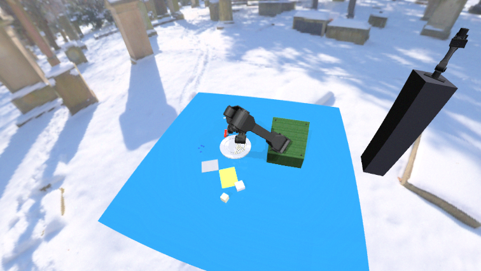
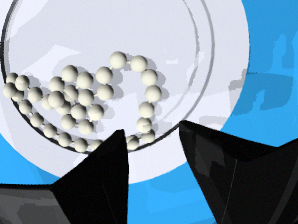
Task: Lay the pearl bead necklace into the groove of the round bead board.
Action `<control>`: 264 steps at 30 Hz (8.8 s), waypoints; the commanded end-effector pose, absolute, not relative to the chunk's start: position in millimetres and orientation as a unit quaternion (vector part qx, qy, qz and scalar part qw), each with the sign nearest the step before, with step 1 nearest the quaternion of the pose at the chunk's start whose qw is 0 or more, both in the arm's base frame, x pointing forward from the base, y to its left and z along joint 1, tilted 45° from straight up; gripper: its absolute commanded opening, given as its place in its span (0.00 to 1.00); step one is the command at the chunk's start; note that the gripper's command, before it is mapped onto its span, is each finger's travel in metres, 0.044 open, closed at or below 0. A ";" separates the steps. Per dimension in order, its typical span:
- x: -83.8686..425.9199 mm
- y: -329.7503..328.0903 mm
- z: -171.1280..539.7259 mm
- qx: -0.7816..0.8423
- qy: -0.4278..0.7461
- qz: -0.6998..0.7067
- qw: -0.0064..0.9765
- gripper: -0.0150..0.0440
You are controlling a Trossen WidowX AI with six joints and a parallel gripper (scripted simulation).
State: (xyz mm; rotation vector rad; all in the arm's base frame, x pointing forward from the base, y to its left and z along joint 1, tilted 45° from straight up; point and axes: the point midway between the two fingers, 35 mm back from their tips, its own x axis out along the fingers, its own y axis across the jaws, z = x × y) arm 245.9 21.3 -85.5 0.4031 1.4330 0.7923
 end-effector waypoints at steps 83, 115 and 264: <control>236.6 27.9 -111.6 0.187 0.637 0.351 0.660 0.25; 237.1 23.3 -105.6 0.187 0.637 0.351 0.660 1.00; 246.0 17.5 -111.8 0.083 0.575 0.445 0.681 1.00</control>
